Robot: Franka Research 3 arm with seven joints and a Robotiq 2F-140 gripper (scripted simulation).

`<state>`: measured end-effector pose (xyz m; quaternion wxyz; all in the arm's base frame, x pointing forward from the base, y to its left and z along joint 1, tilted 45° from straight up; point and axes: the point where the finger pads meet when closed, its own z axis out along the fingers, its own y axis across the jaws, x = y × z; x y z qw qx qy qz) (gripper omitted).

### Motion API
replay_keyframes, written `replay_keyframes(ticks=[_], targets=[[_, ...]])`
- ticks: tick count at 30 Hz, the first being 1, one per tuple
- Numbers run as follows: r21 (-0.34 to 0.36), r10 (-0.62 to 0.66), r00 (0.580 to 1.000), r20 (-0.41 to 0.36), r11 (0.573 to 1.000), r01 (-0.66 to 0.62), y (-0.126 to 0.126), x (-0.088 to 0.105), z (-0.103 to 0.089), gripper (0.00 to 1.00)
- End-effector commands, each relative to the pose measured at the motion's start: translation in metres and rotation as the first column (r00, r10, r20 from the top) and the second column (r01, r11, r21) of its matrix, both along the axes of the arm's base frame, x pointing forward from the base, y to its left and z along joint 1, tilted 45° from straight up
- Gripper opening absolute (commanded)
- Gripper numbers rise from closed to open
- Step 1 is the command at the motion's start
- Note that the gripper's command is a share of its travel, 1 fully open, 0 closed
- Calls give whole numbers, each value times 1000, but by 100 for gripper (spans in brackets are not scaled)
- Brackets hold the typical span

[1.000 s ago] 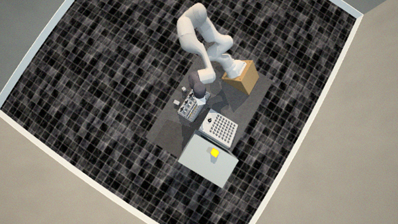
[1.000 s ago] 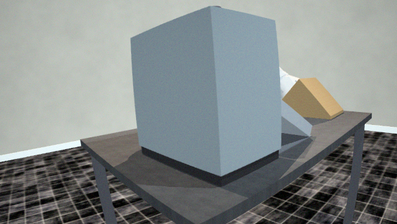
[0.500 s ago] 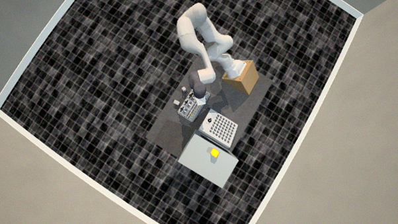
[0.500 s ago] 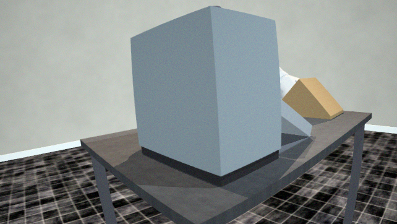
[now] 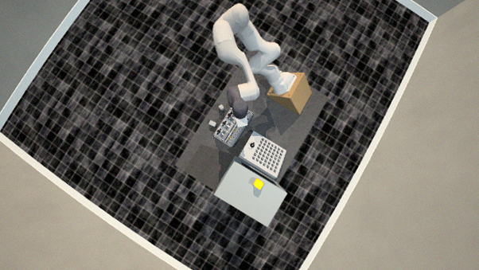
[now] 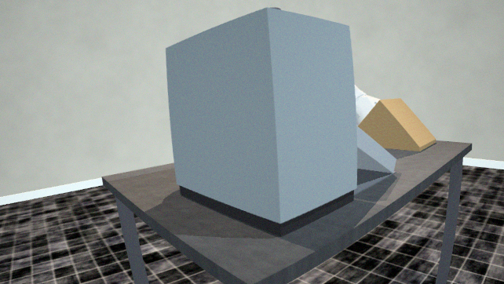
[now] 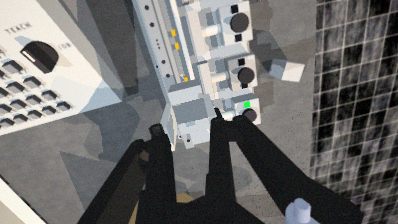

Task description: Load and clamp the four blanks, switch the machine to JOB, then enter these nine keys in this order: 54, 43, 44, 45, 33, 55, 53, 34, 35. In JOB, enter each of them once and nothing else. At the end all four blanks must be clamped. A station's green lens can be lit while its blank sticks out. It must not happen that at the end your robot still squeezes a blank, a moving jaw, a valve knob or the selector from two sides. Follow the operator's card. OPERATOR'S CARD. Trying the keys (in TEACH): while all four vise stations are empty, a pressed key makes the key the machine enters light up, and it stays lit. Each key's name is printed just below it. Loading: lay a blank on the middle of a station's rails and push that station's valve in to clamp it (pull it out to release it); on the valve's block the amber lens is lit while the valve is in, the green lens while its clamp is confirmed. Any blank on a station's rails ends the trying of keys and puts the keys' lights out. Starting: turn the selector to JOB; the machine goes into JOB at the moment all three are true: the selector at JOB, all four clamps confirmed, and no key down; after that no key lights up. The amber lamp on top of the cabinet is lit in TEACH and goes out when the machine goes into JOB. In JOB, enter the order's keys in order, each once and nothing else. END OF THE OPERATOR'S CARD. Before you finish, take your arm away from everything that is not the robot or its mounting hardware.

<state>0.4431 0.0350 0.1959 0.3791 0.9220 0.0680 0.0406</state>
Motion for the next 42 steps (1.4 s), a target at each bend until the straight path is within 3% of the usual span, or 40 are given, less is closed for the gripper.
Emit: replay_keyframes(ticks=[1, 42], targets=[[2, 9, 1000, -3, 1000, -9, 3, 0, 0, 0], [2, 9, 1000, -3, 1000, -9, -6, 1, -8, 0]])
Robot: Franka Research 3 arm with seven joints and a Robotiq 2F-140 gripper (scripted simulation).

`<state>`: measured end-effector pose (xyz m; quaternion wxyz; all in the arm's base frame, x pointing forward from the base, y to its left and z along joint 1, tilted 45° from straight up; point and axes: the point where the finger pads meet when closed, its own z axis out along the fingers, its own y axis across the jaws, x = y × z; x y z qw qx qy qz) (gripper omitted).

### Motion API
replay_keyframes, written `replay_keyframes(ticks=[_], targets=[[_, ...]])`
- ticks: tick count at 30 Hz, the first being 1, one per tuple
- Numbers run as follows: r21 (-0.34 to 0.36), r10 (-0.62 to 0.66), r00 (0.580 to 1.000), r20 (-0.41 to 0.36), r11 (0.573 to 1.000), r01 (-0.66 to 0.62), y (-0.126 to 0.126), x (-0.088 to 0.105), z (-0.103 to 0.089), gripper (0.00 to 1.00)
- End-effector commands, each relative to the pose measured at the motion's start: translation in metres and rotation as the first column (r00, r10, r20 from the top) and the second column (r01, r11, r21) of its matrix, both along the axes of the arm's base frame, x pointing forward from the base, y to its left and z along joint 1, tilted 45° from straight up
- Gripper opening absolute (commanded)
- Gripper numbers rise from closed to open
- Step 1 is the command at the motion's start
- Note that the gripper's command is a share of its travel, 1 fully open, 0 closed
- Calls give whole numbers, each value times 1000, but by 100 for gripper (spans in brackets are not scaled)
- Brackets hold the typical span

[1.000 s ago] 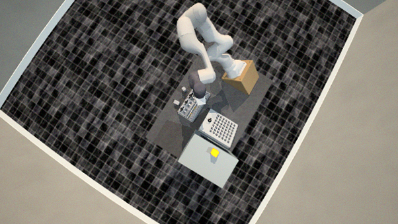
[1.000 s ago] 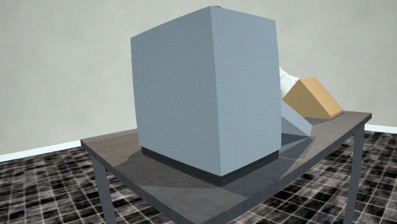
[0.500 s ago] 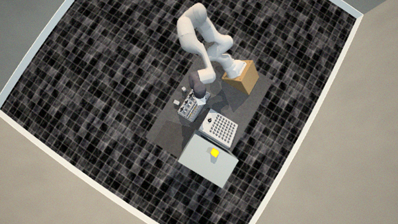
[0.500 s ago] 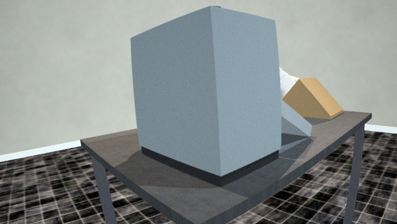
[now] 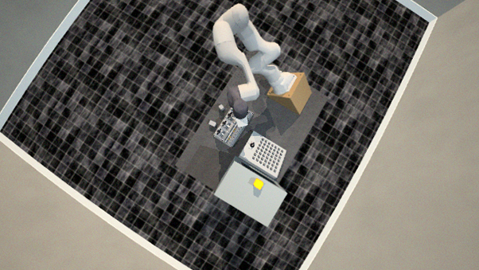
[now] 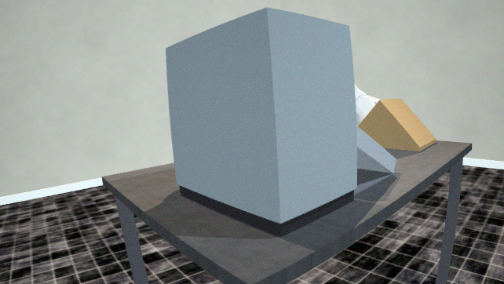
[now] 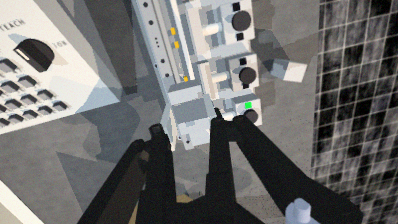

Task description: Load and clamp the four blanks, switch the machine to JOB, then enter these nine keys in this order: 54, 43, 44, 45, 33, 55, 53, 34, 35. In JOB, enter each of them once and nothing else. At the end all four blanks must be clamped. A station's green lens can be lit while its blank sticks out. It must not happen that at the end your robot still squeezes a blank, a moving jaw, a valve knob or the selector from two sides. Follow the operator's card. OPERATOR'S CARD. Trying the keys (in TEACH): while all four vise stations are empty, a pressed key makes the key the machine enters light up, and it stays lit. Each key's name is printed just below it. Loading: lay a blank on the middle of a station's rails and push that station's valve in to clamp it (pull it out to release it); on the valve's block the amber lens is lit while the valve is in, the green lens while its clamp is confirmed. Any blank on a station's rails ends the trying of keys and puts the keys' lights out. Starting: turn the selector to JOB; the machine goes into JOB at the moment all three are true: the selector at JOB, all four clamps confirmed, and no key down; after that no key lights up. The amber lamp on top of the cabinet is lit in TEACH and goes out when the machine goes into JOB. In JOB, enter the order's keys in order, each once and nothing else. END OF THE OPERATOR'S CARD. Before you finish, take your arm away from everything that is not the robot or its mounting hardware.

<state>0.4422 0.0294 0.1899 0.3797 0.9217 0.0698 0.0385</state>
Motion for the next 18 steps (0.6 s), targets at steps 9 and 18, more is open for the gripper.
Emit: replay_keyframes(ticks=[9, 18], targets=[[4, 7, 1000, 2, 1000, -7, -9, 4, -11, 0], [4, 7, 1000, 2, 1000, -7, -17, 5, -19, 0]])
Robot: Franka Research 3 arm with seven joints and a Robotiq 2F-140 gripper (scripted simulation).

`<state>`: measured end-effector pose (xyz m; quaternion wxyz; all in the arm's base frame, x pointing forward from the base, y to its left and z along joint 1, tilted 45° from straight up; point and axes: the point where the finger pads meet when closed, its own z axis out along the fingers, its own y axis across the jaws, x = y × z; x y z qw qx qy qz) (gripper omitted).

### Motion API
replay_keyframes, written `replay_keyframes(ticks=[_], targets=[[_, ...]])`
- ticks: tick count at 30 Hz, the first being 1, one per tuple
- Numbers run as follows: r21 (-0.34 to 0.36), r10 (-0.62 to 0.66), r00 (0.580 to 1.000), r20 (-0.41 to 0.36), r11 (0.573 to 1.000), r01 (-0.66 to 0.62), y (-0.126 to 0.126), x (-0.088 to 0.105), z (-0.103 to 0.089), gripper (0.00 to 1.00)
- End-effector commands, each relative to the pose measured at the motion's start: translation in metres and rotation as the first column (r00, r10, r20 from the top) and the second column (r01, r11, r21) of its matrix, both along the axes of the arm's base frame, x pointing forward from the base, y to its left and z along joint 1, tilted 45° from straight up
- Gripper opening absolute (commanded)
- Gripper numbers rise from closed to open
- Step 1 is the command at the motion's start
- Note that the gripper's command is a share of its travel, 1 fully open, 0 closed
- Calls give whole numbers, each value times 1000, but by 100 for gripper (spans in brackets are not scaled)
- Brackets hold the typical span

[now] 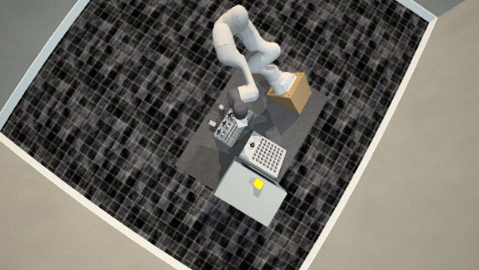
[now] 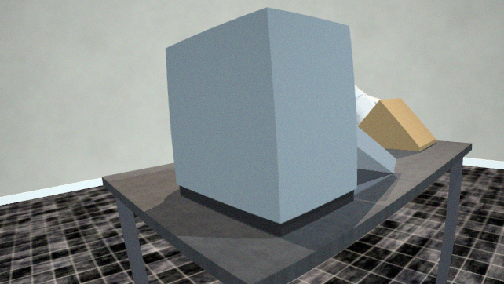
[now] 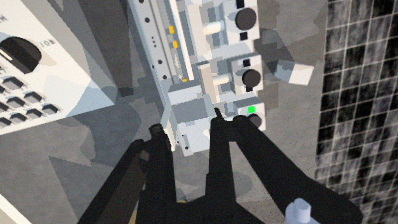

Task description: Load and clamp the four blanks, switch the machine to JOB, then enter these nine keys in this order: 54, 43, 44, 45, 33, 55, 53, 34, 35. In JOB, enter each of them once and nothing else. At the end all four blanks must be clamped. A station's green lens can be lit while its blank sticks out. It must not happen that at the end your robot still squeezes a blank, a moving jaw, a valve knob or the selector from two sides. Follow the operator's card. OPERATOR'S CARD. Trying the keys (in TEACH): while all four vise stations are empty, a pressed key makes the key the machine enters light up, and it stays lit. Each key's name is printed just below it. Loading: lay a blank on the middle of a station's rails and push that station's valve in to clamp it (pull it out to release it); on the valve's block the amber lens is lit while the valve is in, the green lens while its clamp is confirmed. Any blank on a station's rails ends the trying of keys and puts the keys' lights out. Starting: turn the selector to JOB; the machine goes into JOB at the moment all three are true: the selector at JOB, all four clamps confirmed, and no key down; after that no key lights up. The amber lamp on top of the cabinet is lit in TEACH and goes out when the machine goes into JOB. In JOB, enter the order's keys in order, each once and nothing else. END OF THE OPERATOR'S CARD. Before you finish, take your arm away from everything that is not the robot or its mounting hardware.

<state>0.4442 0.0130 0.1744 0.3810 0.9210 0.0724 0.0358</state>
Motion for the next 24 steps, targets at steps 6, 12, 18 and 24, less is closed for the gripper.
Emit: replay_keyframes(ticks=[6, 12, 18, 24], targets=[[7, 5, 1000, 9, 1000, -5, -7, 5, -11, 0], [7, 5, 1000, 9, 1000, -5, -12, 5, -16, 0], [7, 5, 1000, 9, 1000, -5, -18, 7, -22, 0], [7, 5, 1000, 9, 1000, -5, -24, 8, -28, 0]])
